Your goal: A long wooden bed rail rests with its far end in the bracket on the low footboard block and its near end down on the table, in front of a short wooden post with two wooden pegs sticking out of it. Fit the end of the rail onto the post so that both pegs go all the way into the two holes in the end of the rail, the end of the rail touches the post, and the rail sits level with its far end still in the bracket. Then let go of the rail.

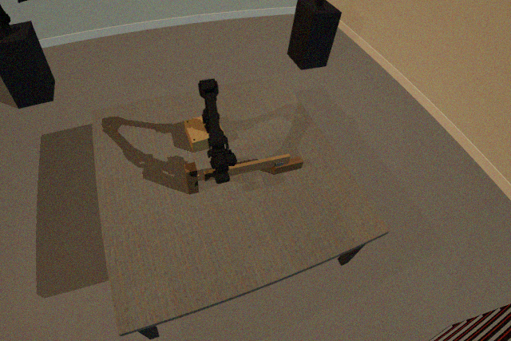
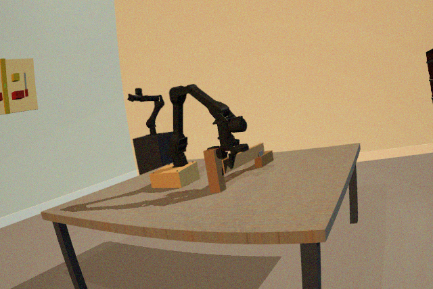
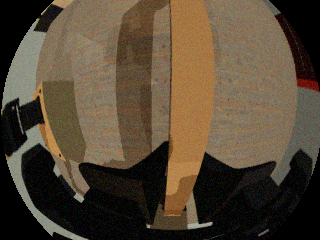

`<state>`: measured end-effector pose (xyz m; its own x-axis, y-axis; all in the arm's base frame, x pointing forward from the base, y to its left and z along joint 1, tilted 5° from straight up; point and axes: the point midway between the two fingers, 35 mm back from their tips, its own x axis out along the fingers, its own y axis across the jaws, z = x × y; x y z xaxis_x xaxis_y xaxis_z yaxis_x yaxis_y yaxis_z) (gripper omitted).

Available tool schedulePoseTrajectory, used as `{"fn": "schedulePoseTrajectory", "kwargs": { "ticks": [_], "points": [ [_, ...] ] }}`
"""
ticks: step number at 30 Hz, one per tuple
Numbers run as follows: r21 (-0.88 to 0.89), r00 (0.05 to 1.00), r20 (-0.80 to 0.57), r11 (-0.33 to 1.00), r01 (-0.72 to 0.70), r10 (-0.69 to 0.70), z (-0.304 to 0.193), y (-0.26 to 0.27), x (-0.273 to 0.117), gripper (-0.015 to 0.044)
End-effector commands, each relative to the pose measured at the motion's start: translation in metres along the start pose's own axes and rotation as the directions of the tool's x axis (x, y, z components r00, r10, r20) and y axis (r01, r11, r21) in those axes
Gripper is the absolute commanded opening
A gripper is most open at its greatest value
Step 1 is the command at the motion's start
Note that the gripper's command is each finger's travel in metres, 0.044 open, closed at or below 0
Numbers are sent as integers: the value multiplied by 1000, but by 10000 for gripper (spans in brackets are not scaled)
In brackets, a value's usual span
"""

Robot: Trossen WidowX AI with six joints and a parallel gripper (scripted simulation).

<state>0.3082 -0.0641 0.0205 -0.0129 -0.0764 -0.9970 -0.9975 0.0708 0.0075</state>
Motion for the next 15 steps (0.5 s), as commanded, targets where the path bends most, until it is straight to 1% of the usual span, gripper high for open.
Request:
{"fn": "schedulePoseTrajectory", "kwargs": {
  "ticks": [1,15],
  "points": [
    [0,1000,1,1000,2,-2,0,0,0,0],
    [0,1000,1,1000,2,-2,0,0,-1,0]
  ]
}}
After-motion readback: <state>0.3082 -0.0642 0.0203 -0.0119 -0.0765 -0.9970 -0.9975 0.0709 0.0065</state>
